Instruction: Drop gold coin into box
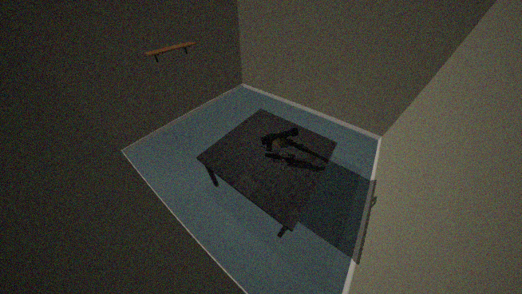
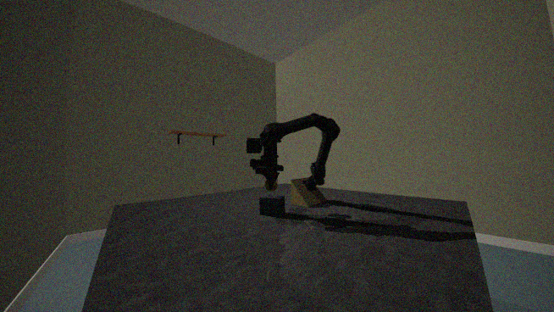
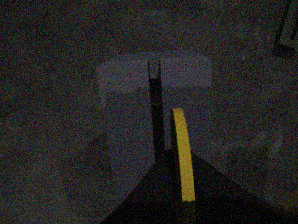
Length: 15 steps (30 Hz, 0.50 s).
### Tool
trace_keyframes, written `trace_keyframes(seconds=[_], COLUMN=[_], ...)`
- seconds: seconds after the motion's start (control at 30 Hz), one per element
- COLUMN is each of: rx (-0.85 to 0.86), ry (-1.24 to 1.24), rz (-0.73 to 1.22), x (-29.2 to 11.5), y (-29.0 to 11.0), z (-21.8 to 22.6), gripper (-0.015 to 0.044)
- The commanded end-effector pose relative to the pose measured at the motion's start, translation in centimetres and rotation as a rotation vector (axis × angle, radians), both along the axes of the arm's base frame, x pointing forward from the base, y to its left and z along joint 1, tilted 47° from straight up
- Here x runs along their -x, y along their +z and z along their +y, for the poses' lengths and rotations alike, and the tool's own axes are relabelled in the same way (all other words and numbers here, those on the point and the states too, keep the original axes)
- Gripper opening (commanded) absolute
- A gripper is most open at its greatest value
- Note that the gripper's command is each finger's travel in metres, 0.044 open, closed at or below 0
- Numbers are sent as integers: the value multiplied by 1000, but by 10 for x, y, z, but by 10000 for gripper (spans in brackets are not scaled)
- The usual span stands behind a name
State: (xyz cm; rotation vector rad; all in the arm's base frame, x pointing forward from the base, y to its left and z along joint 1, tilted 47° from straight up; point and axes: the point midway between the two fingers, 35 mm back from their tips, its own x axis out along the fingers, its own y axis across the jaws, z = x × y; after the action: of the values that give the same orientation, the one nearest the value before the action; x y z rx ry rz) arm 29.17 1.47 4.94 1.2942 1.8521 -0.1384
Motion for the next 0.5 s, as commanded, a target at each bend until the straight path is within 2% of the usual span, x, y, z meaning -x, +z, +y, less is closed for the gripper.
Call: trace_keyframes(seconds=[0.0, 0.47], rx=[-5, -2], ry=[-4, 1], rz=[2, 0], x=[-1, -1], y=[7, 5], z=[6, 5], gripper=[0, 0])
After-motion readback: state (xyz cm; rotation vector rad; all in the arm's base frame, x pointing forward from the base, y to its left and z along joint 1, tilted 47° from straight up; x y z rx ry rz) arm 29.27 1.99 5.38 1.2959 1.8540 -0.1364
